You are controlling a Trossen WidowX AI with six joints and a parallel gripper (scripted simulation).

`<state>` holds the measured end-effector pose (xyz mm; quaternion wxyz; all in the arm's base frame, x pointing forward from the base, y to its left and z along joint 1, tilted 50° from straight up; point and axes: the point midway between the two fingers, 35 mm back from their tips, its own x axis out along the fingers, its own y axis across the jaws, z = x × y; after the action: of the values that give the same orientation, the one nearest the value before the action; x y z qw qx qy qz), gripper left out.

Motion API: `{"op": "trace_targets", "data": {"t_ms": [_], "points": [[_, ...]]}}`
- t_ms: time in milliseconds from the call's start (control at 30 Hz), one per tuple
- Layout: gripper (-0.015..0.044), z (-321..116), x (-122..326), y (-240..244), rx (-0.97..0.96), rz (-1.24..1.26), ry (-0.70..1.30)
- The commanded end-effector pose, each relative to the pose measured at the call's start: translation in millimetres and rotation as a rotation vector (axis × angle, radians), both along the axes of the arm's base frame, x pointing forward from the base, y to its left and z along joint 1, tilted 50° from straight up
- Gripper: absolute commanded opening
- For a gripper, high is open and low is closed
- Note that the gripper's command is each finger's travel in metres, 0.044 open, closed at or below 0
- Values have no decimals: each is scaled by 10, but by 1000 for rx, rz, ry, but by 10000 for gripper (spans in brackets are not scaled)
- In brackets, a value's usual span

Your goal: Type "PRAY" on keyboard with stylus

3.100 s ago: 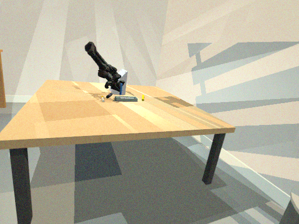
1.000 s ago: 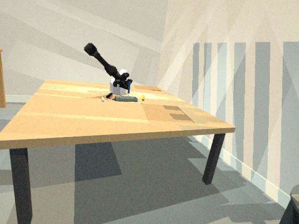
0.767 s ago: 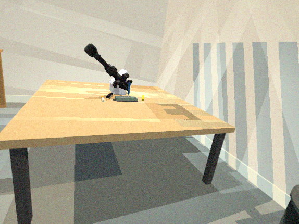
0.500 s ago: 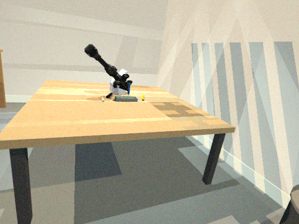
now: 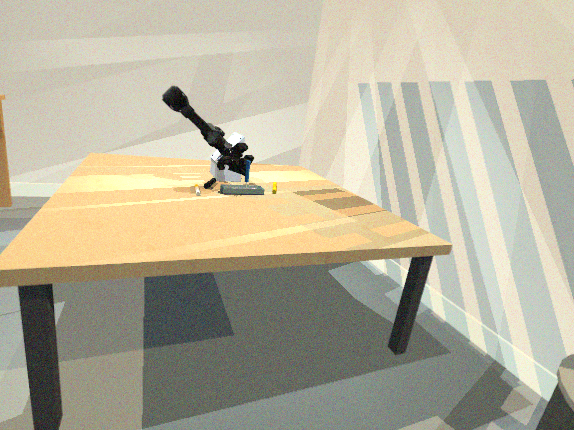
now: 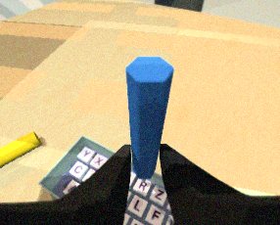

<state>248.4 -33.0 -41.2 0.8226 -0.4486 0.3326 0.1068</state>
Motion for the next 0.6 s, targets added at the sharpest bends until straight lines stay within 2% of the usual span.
{"op": "trace_targets", "data": {"t_ms": [0, 567], "points": [[81, -35, -15, -11, 0, 4, 10], [81, -67, -18, -49, 0, 4, 10]]}}
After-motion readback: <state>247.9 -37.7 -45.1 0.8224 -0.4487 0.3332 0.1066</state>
